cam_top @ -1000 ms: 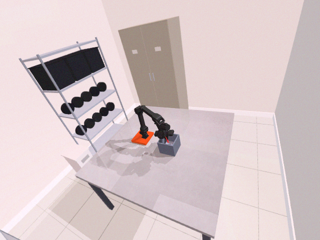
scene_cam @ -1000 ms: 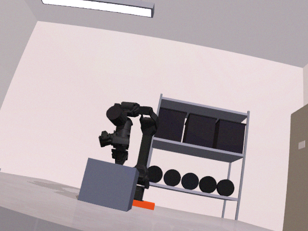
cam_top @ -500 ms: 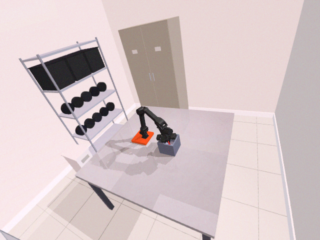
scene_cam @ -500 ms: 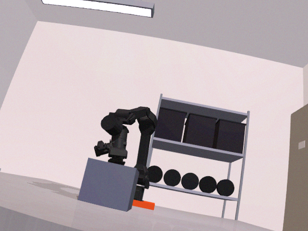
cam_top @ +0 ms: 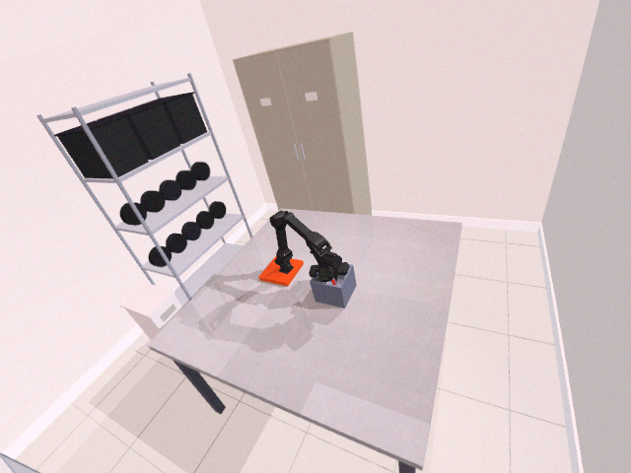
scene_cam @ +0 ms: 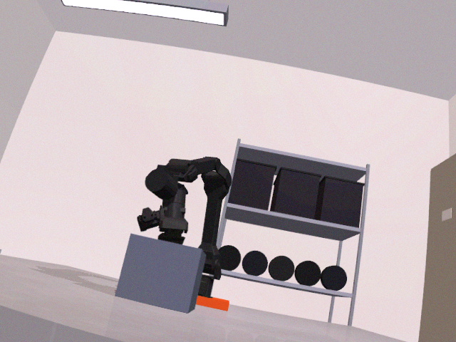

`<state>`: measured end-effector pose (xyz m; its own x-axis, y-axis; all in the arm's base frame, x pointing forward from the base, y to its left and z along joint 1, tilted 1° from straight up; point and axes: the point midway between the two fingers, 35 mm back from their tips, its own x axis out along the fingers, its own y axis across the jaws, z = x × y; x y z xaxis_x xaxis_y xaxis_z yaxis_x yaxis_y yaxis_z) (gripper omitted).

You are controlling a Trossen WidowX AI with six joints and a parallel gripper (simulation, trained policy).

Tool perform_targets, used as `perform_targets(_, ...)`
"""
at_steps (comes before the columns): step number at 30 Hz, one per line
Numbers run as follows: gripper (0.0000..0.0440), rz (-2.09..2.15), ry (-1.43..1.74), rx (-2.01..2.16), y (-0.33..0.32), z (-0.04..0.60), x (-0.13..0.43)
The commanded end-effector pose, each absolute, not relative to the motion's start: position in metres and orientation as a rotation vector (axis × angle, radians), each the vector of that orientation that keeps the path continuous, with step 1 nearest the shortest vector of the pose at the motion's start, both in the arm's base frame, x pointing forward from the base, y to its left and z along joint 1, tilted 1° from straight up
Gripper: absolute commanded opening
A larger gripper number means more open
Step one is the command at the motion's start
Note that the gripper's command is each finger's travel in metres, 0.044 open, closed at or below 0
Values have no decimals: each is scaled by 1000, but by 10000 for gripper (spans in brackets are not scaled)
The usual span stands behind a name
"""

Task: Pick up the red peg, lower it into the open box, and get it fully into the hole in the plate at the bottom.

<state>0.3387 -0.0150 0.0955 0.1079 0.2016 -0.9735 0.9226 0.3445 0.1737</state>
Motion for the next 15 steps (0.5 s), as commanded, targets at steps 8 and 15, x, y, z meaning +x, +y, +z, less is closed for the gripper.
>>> perform_targets(8, 107, -663, 1401, 1181, -16, 112, 354)
perform_targets(15, 108, -598, 1396, 1232, -17, 130, 361)
